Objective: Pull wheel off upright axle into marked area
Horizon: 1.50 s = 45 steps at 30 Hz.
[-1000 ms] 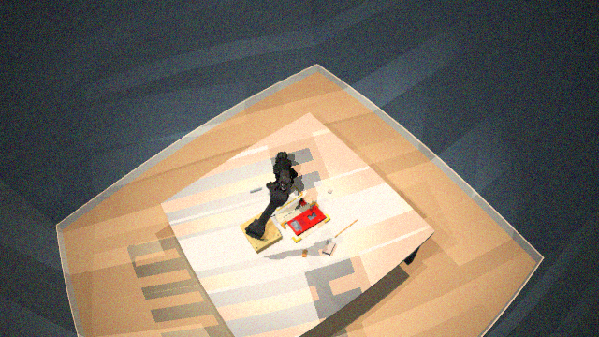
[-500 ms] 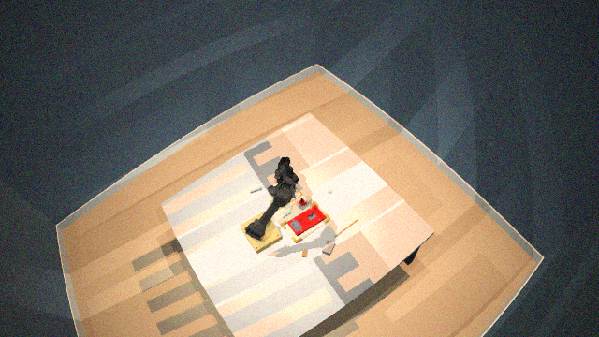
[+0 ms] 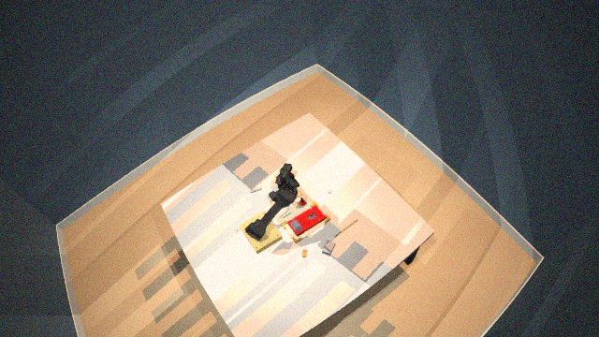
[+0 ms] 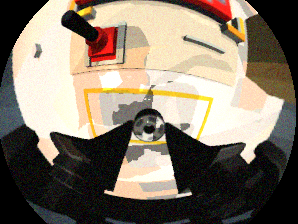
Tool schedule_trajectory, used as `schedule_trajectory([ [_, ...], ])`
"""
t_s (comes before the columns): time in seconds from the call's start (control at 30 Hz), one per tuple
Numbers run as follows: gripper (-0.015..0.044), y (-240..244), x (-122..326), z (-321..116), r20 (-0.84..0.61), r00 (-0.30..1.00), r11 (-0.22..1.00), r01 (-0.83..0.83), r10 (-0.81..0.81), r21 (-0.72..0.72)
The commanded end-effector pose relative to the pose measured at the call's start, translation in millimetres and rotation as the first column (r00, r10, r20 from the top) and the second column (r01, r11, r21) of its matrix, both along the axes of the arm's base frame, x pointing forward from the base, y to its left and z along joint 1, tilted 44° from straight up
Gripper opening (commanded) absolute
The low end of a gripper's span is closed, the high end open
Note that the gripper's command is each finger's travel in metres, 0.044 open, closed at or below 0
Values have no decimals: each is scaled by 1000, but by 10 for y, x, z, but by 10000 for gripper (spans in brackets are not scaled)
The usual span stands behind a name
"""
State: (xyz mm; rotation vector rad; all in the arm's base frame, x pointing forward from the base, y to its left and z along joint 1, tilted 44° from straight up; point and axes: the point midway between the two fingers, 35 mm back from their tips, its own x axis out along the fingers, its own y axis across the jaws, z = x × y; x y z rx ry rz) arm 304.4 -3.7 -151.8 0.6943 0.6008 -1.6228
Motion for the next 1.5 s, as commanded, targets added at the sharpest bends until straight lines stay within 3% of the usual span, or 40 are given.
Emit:
schedule_trajectory([
  [0.0, 210, -4, -5, 0, -2, 1000, 1000, 3, -3, -1],
  [0.13, 300, 49, 9, 52, 0, 1000, 1000, 1, -1, 0],
  [0.43, 300, 413, 59, 433, 7, 1000, 1000, -11, 11, -1],
  [0.63, 440, 548, -435, 793, 5, 1000, 1000, -15, 15, 3],
  [0.77, 440, 589, -739, 1001, 2, 1000, 1000, -11, 11, 0],
  [1.47, 440, 589, -739, 1001, 2, 1000, 1000, -11, 11, 0],
])
